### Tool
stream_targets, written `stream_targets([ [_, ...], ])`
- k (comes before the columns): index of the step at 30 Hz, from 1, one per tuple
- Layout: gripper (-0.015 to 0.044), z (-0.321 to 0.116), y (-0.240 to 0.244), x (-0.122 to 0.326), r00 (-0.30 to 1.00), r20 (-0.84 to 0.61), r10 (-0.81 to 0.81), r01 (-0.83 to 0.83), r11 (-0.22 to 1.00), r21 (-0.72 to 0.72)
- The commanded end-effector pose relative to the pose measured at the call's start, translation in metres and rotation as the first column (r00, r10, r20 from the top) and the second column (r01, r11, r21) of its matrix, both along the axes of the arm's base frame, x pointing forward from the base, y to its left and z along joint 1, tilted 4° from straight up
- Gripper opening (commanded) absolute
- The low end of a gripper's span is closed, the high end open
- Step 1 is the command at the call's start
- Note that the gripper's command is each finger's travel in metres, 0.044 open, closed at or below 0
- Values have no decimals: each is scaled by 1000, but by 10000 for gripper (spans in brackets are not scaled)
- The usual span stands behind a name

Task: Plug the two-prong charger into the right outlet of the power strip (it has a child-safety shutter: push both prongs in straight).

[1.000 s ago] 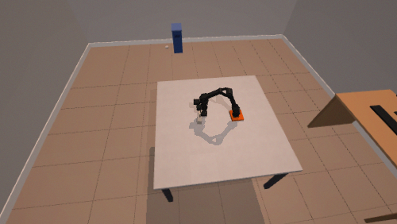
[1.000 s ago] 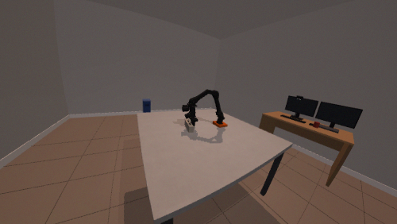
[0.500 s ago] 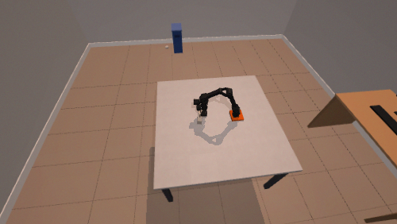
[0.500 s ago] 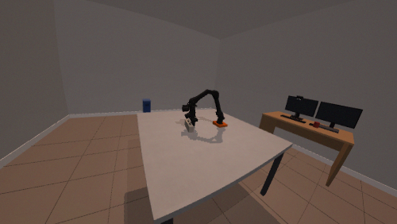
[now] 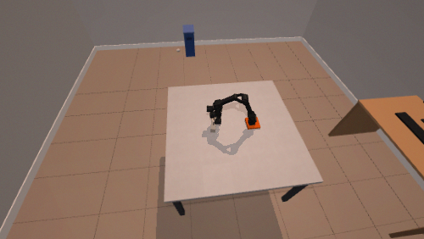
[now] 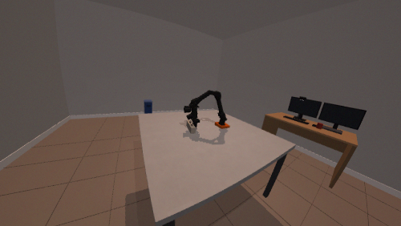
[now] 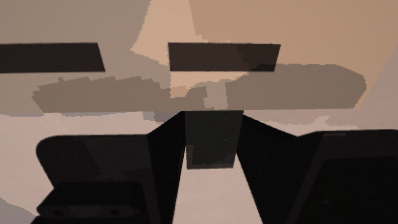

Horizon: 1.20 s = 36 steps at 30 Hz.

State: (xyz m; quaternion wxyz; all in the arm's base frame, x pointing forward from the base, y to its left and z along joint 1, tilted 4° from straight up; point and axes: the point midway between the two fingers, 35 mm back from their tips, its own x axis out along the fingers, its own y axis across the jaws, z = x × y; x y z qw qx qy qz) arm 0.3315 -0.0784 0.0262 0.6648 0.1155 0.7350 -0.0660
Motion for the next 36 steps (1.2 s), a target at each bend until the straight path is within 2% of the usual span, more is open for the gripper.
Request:
stream_targets([
  [1, 210, 0, 0, 0, 1000, 2, 0, 0, 1000, -1],
  [10, 440, 0, 0, 0, 1000, 3, 0, 0, 1000, -1],
  [36, 440, 0, 2, -6, 1000, 17, -1, 1, 1000, -4],
])
